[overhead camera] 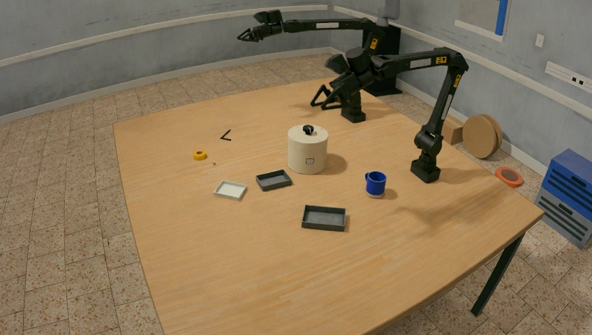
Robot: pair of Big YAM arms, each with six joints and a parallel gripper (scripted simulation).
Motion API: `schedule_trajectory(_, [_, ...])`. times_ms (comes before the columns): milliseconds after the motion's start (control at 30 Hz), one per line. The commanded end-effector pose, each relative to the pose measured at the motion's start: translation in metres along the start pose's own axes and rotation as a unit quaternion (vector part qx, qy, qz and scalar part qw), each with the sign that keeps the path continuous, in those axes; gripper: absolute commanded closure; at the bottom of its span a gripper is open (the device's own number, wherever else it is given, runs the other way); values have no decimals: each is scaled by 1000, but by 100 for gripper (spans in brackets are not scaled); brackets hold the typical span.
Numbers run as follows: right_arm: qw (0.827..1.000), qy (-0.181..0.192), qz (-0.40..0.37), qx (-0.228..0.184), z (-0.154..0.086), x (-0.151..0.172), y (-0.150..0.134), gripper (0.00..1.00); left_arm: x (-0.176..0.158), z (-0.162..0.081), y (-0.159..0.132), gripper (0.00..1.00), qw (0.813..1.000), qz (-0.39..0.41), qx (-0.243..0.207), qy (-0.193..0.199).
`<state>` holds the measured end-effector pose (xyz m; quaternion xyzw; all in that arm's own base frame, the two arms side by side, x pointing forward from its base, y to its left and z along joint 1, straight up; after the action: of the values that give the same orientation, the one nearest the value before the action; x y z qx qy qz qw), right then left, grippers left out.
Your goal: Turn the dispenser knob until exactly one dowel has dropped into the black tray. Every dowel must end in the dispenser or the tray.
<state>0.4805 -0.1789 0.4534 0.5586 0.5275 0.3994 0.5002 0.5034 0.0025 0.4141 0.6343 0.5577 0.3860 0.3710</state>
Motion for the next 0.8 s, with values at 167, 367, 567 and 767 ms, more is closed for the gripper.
schedule_trajectory(167, [991, 14, -75, -107, -50, 0, 99, 0, -7, -54, 39, 0, 983, -114, -143, 7])
schedule_trajectory(367, [991, 32, -84, -98, -45, 2, 95, 0, -8, -60, 38, 0, 972, -153, -179, 4])
schedule_trajectory(567, [981, 37, -114, -152, -82, 10, 131, 0, -6, -97, 65, 0, 953, -175, -247, -4])
schedule_trajectory(767, [981, 42, -104, -156, -85, 12, 133, 0, -4, -115, 86, 31, 949, -154, -275, -1])
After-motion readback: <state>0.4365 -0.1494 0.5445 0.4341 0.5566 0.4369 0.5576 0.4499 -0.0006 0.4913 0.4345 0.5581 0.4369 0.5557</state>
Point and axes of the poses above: on each arm, the point where the finger pads meet when closed, its own z axis out along the fingers, its own x axis across the jaws, y = z × x, the point moved 7 cm from there along -z, back along the fingers, and after that the axes turned 14 degrees about -z, right-handed, at the moved point
